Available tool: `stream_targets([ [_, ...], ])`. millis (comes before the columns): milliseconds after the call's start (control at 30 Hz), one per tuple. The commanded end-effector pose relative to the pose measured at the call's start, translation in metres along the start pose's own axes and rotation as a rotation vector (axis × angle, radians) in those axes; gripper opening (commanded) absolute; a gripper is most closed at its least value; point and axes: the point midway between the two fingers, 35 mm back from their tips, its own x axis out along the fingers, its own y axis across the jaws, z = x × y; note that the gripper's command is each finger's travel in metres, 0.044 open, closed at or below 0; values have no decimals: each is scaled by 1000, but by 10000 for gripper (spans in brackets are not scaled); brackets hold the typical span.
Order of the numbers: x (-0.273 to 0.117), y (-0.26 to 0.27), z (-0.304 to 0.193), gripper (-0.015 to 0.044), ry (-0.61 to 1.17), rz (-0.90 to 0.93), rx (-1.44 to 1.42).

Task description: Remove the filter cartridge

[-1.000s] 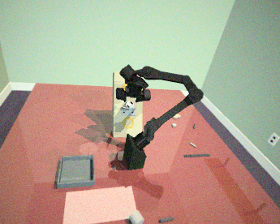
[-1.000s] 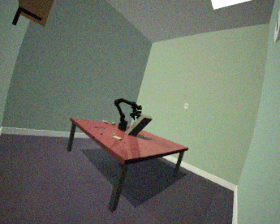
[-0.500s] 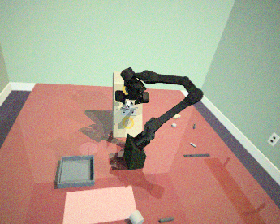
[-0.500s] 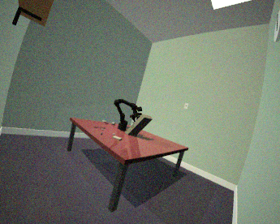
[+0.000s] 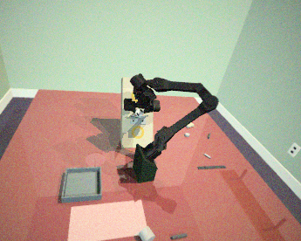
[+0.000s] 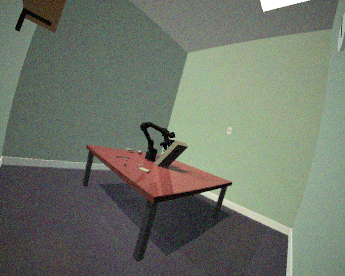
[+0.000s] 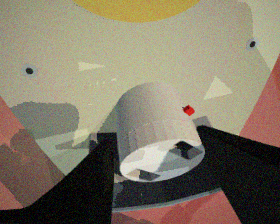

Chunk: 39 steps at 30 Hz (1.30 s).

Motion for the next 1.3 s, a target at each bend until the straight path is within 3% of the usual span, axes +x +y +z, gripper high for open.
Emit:
stream_targets([
  [0, 0, 0, 0, 212, 0, 0, 1],
  [167, 0, 0, 0, 179, 0, 0, 1],
  [400, -4, 0, 8, 0, 0, -1, 0],
  [633, -14, 0, 23, 0, -1, -2, -1],
  [1267, -101, 1, 26, 0, 2, -2, -4],
])
